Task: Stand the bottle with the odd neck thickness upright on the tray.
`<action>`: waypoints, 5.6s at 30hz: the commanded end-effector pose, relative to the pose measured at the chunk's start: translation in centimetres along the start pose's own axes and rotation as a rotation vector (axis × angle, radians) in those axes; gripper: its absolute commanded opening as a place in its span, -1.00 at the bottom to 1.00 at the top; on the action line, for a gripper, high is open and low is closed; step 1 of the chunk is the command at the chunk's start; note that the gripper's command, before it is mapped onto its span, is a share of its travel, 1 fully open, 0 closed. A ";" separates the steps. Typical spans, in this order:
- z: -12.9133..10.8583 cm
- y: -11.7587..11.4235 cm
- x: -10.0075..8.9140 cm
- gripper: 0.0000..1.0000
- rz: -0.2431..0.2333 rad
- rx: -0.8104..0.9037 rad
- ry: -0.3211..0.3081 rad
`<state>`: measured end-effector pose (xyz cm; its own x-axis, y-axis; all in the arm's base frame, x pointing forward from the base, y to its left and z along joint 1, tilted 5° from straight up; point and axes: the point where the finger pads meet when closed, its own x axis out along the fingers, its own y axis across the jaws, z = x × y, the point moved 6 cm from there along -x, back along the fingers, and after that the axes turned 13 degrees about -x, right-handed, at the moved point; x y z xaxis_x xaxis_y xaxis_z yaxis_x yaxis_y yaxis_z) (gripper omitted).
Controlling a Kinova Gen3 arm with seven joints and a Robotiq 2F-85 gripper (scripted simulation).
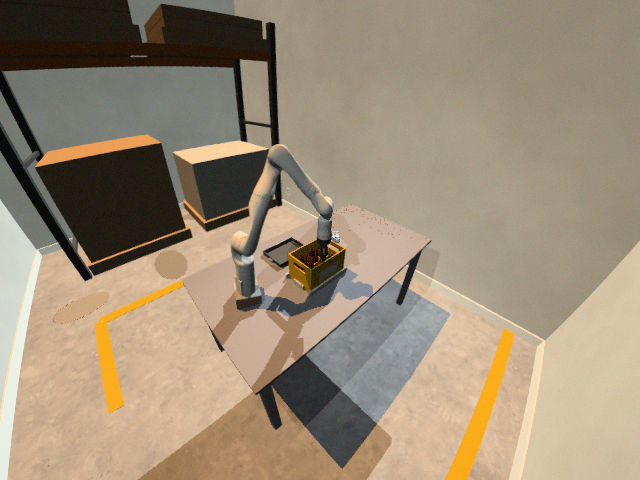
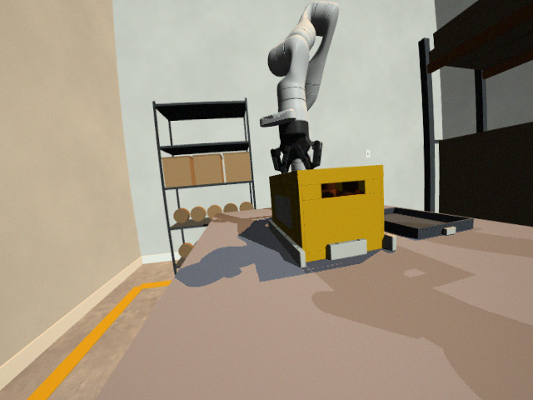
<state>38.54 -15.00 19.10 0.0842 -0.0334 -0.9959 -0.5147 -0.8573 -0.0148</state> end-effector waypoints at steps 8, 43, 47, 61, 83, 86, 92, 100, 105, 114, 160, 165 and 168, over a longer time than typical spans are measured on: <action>0.0 0.0 0.0 0.27 -0.001 0.000 0.001; 0.0 0.0 -2.9 0.27 -0.001 0.000 0.001; 0.0 0.0 -4.3 0.27 -0.001 0.000 0.001; 0.0 0.0 -7.9 0.27 -0.001 0.000 0.001; 0.0 0.0 -8.7 -1.00 -0.001 0.000 0.001; 0.0 0.0 -8.7 -1.00 -0.001 0.000 0.001; 0.0 0.0 -8.7 -1.00 -0.001 0.000 0.001; 0.0 0.0 -8.7 -1.00 -0.001 0.000 0.001; 0.0 0.0 -8.7 -1.00 -0.001 0.000 0.001; 1.5 -2.8 -8.7 -1.00 0.000 0.000 0.001; 4.6 -7.3 -8.6 0.27 -0.001 0.000 0.001; 4.6 -7.3 -8.6 0.27 -0.001 0.000 0.001; 4.6 -7.3 -8.6 0.27 -0.001 0.000 0.001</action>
<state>37.60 -6.11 27.35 0.0849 -0.0330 -0.9958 -0.5144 -0.8574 -0.0155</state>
